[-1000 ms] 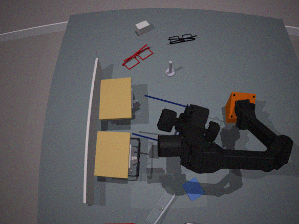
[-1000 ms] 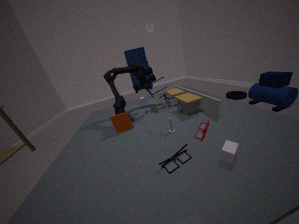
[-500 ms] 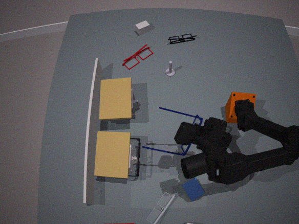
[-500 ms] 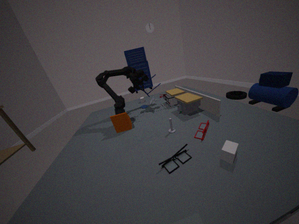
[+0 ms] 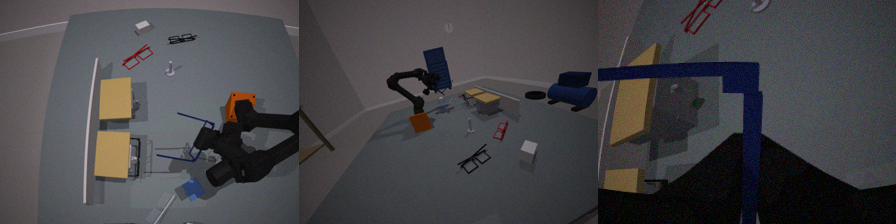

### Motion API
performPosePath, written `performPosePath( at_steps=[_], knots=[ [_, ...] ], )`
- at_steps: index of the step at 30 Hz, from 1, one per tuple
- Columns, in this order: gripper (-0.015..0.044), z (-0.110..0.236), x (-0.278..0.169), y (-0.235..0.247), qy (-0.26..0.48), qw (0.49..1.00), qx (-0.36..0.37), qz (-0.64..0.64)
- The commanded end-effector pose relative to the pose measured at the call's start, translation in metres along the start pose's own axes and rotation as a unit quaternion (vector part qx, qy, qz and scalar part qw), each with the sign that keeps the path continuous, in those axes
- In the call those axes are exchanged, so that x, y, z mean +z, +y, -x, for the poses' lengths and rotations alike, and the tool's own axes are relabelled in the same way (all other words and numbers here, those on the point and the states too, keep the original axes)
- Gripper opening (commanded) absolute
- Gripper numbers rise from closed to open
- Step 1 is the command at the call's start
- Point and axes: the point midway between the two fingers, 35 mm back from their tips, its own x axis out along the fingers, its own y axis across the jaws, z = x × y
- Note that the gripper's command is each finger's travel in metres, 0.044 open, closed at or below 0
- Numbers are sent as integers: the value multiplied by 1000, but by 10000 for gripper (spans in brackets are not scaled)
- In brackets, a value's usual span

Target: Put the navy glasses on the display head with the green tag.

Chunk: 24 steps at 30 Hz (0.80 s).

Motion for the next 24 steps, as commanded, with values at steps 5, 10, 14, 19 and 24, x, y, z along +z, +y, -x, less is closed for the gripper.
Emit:
performPosePath(
  at_steps=[5, 10, 14, 19, 24],
  knots=[
    [0, 11, 8, -15, 36, 998, 37, -32],
    [0, 16, 14, -22, 63, 995, 55, -52],
    [0, 19, 18, -28, 87, 992, 67, -69],
    [0, 21, 24, -34, 118, 986, 79, -92],
    [0, 21, 30, -39, 150, 978, 87, -115]
  ],
)
